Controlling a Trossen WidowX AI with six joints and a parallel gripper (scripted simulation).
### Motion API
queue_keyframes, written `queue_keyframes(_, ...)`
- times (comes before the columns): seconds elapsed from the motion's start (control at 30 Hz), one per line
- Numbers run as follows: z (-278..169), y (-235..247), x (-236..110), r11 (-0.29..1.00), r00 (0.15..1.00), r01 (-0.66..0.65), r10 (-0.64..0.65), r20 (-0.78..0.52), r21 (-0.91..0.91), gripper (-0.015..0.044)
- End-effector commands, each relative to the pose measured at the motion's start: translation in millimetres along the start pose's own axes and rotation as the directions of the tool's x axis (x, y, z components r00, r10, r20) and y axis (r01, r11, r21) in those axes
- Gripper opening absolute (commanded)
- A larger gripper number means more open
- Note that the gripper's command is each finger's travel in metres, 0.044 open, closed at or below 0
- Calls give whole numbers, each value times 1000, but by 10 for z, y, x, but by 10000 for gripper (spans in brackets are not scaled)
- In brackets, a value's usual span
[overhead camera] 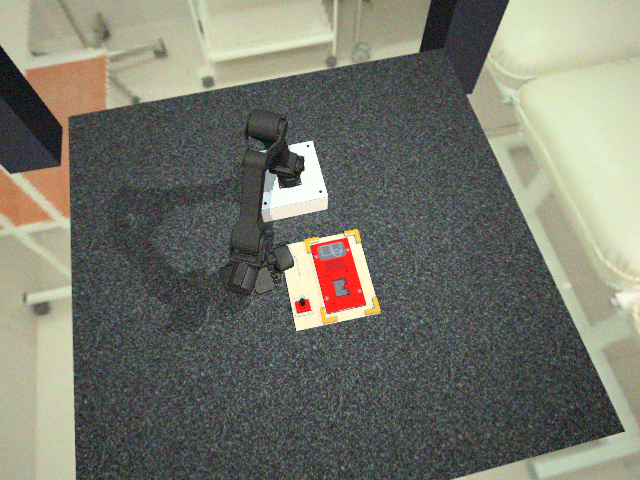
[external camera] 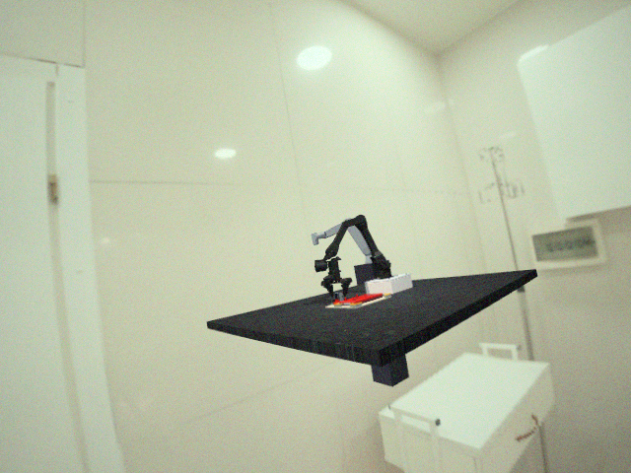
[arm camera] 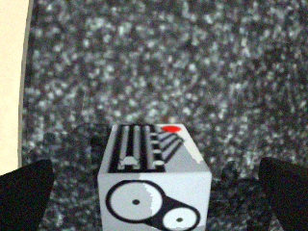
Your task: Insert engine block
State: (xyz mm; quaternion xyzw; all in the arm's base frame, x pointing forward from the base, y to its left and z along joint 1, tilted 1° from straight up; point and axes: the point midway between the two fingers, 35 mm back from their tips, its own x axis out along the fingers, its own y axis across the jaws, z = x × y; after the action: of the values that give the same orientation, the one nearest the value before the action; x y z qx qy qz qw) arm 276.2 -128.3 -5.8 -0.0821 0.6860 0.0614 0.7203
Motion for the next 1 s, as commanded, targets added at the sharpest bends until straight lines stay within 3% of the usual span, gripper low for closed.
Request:
queue_keyframes(0.0, -19, 27, 77, 1000, 1000, -9, 9, -1, -3, 440)
queue_keyframes(0.17, -24, 31, 131, 1000, 1000, -9, 9, -1, -3, 440)
queue_keyframes(0.53, -24, 31, 131, 1000, 1000, -9, 9, -1, -3, 151)
queue_keyframes(0.77, -24, 31, 131, 1000, 1000, -9, 9, -1, -3, 105)
queue_keyframes(0.9, -13, 22, 89, 1000, 1000, -9, 9, -1, -3, 0)
queue_keyframes(0.97, 0, 12, 33, 1000, 1000, -9, 9, -1, -3, 0)
